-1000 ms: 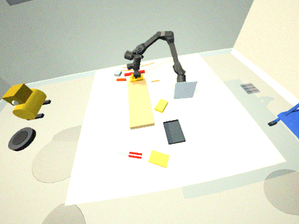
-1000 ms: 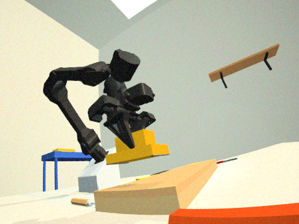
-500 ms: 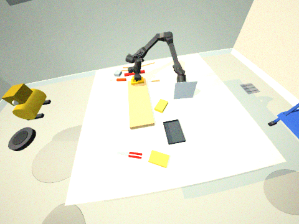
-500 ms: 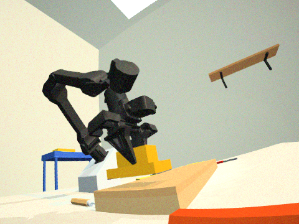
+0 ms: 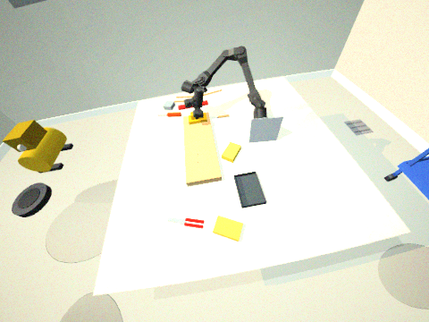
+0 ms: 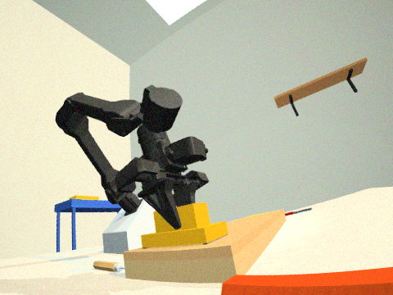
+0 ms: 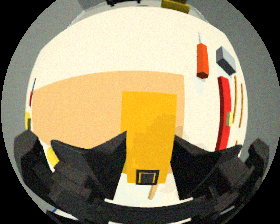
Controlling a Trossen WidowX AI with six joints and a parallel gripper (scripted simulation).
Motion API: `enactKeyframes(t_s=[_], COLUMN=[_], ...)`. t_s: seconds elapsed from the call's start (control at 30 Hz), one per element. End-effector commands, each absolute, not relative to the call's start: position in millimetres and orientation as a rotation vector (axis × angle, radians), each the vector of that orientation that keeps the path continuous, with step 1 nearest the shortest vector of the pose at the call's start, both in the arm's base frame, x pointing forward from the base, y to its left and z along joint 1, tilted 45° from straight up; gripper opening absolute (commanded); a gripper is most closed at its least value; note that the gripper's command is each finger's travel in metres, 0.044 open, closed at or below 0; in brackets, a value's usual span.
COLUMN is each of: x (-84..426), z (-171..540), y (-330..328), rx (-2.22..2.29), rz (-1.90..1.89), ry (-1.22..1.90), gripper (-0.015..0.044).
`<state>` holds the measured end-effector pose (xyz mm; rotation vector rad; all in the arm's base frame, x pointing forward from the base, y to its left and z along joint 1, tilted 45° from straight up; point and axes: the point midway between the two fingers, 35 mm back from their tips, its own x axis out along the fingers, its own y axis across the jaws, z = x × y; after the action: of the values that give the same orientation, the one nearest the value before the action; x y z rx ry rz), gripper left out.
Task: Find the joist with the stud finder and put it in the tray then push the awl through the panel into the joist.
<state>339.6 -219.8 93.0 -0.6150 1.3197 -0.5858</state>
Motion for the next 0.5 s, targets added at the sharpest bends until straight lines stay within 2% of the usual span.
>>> enactKeyframes(t_s=[0.0, 0.47], x=[340.5, 342.1], z=[90.3, 57.4], y=[-218.6, -185.8], rx=[-0.619, -0.617], rz=[-0.578, -0.576], ry=[1.318, 1.319], gripper=[0.0, 0.0])
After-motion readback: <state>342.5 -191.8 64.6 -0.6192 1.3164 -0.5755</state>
